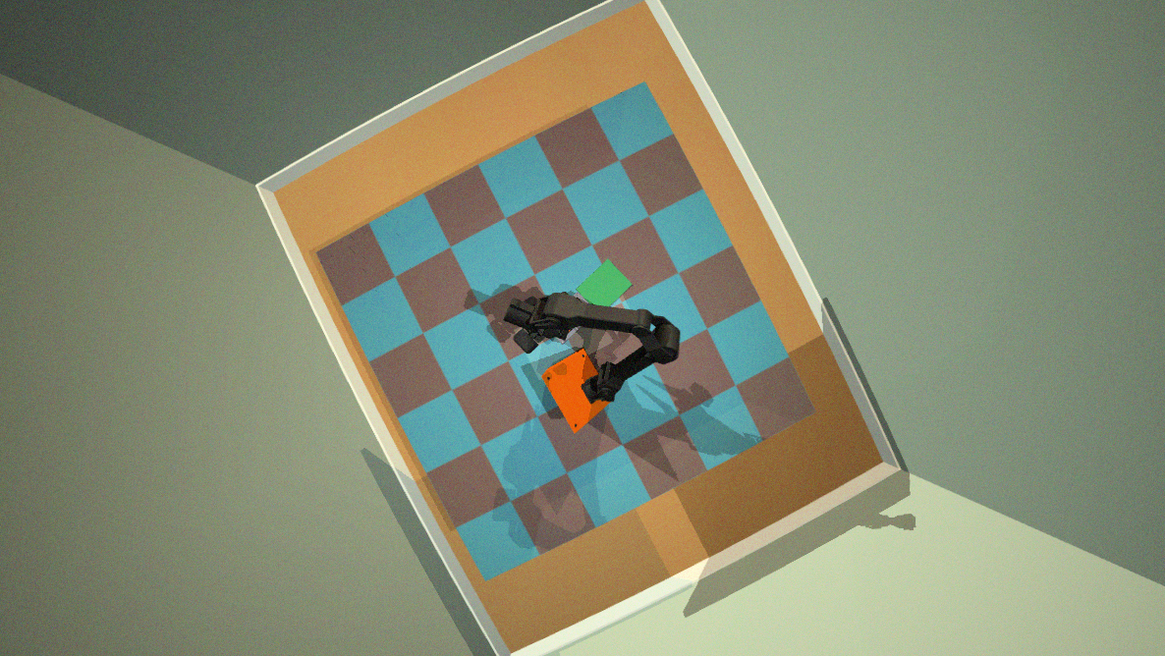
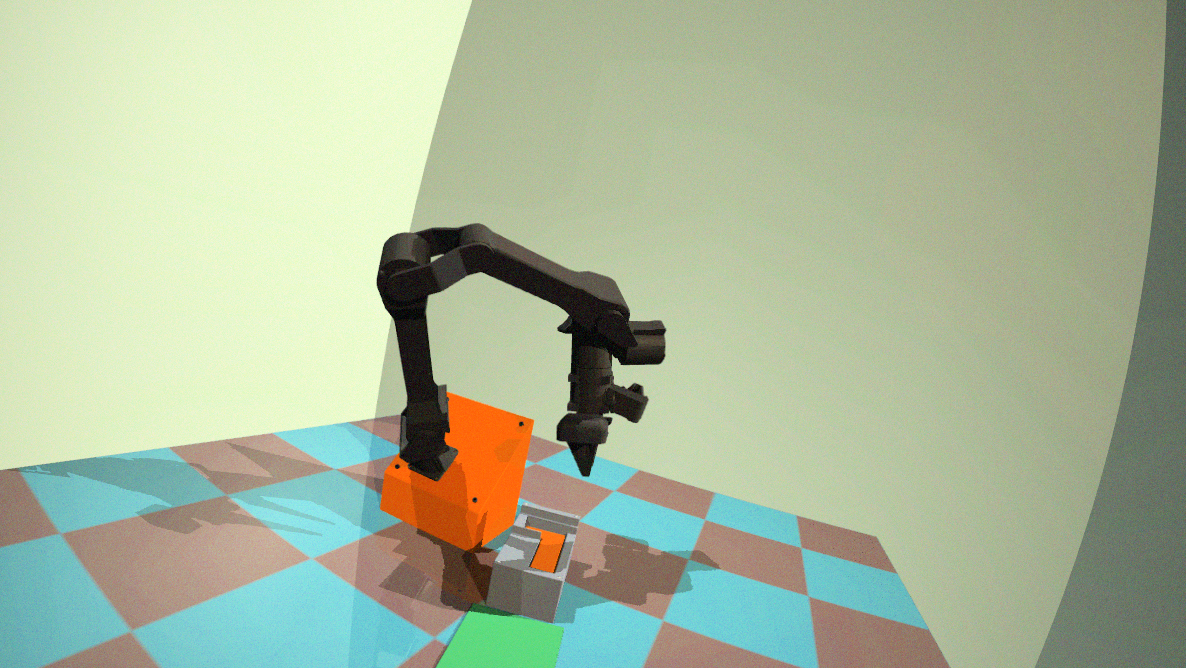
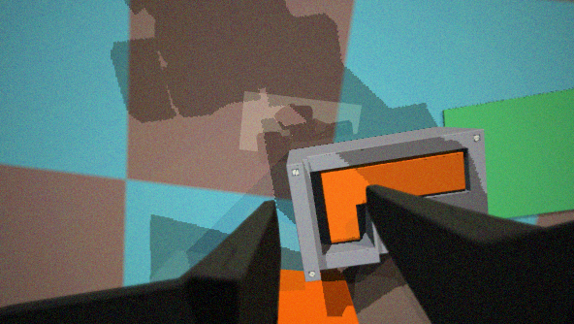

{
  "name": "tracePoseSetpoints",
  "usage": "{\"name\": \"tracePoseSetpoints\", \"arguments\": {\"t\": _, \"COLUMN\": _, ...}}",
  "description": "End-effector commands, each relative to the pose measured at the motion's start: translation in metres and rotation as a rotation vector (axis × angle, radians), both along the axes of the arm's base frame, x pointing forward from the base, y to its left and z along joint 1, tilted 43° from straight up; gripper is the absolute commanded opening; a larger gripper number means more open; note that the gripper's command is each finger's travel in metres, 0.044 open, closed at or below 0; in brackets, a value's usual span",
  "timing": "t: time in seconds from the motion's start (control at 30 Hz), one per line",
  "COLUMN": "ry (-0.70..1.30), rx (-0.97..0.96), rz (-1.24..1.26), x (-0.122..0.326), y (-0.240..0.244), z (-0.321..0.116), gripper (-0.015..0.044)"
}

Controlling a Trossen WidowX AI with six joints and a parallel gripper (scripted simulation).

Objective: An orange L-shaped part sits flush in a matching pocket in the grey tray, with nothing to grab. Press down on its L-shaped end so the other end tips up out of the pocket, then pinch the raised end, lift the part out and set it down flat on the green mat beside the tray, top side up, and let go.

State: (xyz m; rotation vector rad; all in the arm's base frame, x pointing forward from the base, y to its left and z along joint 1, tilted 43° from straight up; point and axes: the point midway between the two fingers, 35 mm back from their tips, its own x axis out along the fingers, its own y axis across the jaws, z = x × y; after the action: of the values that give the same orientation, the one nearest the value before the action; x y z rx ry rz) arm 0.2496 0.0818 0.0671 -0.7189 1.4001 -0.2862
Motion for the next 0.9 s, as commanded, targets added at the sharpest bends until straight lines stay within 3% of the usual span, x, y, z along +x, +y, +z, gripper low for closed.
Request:
{"name": "tracePoseSetpoints", "arguments": {"t": 0.0, "ry": 0.128, "rx": -0.105, "rz": -0.088, "x": -0.032, "y": -0.015, "z": -0.019, "gripper": 0.0180}}
{"name": "tracePoseSetpoints", "arguments": {"t": 0.3, "ry": 0.128, "rx": -0.104, "rz": -0.087, "x": -0.031, "y": -0.016, "z": -0.021, "gripper": 0.0180}}
{"name": "tracePoseSetpoints", "arguments": {"t": 0.57, "ry": 0.126, "rx": -0.106, "rz": -0.088, "x": -0.030, "y": -0.064, "z": -0.072, "gripper": 0.0180}}
{"name": "tracePoseSetpoints", "arguments": {"t": 0.87, "ry": 0.126, "rx": -0.107, "rz": -0.088, "x": -0.030, "y": -0.066, "z": -0.073, "gripper": 0.0180}}
